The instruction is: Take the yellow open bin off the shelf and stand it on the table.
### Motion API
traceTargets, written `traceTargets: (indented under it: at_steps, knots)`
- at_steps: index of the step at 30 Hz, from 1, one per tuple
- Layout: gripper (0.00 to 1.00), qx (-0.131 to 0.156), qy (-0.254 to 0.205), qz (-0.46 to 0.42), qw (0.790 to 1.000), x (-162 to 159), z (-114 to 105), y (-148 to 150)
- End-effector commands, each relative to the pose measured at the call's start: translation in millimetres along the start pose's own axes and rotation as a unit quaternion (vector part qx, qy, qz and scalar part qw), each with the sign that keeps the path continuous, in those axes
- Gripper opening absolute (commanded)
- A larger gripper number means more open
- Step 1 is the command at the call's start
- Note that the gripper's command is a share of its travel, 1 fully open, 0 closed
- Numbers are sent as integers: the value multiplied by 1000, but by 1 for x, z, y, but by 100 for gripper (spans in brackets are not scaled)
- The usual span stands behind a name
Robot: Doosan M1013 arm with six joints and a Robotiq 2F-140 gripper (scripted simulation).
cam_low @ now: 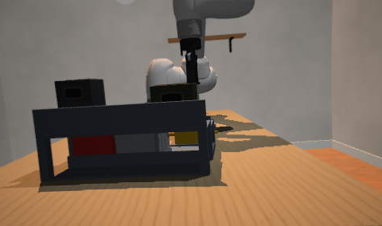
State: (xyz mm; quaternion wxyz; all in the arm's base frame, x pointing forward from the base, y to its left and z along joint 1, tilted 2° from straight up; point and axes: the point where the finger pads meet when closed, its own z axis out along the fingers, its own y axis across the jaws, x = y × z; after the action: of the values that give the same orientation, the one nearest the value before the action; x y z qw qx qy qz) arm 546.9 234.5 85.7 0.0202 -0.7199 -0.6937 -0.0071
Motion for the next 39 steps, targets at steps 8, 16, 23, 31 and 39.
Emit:
traceTargets:
  at_steps: [8,16,23,31,39]
  knots:
    - [57,0,0,0,1000,0,-11,0]
    - [57,0,0,0,1000,0,-13,0]
    - [57,0,0,0,1000,0,-10,0]
    - [57,0,0,0,1000,0,-4,0]
    - [57,0,0,0,1000,0,-4,0]
